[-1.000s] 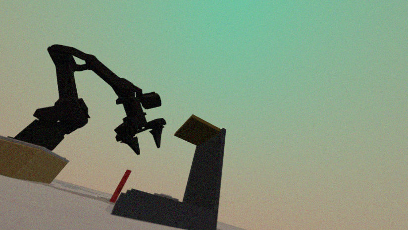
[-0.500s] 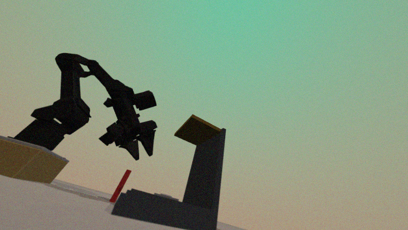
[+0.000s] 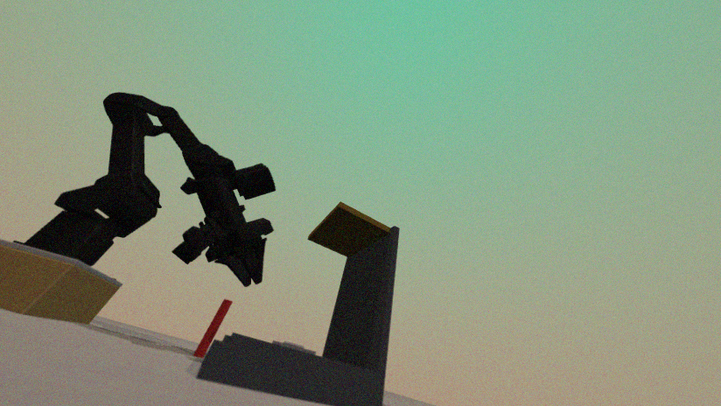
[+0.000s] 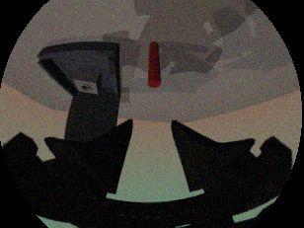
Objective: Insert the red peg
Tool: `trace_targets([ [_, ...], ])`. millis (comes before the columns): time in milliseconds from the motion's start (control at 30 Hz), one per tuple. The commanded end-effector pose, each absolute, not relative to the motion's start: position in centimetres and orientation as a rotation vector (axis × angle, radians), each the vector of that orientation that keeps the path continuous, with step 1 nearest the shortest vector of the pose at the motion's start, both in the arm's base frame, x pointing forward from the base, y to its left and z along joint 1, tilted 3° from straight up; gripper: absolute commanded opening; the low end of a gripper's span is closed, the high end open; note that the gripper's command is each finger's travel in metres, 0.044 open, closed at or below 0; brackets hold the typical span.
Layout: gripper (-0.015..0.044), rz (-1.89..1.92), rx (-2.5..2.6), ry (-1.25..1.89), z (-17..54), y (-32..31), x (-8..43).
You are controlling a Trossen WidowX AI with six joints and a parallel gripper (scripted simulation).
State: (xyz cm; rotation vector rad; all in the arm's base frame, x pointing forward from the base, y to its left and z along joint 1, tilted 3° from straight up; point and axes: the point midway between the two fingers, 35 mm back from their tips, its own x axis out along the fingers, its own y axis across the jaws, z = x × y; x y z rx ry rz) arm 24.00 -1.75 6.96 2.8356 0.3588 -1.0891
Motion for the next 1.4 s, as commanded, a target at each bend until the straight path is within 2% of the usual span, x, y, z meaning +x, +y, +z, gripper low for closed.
trace_targets([
  [0,0.0220,-1.088,2.838,0.350,7.0,-1.7,24.1],
  [1367,0.0220,-1.089,2.838,0.350,1.1,-1.9,24.3],
])
